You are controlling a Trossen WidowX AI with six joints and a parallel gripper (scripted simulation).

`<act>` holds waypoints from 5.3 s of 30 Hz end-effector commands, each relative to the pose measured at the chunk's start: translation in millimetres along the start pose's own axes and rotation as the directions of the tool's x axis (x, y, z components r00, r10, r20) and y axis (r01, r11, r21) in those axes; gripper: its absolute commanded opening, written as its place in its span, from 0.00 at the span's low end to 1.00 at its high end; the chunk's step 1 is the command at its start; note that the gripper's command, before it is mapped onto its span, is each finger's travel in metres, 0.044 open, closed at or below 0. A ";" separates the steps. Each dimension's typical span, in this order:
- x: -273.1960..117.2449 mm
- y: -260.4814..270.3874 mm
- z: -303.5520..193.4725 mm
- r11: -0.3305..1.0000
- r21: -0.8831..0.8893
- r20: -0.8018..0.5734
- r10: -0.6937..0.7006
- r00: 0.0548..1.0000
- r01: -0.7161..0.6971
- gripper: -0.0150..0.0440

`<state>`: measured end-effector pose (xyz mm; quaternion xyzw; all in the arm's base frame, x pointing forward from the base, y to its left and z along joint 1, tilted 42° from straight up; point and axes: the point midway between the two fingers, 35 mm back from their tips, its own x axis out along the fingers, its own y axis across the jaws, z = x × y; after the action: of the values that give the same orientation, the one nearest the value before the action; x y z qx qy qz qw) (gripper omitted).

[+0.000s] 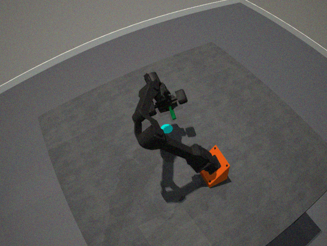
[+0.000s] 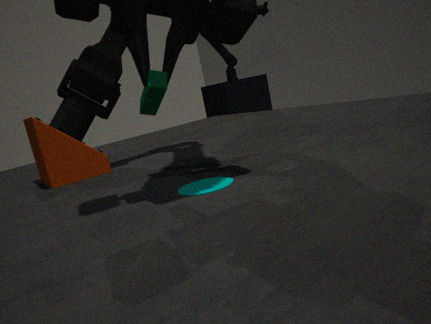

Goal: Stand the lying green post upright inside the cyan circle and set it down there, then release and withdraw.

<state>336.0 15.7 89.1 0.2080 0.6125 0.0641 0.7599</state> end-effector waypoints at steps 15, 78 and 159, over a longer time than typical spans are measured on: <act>1.9 0.3 1.8 0.999 0.004 0.114 -0.045 0.992 0.045 0.29; -1.3 6.7 2.2 0.995 0.078 0.501 -0.093 0.860 0.063 0.29; -40.4 13.6 -26.0 0.962 0.142 0.878 -0.014 0.478 -0.233 0.29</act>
<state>305.9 21.0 123.1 0.3328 0.1457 -0.0753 0.9286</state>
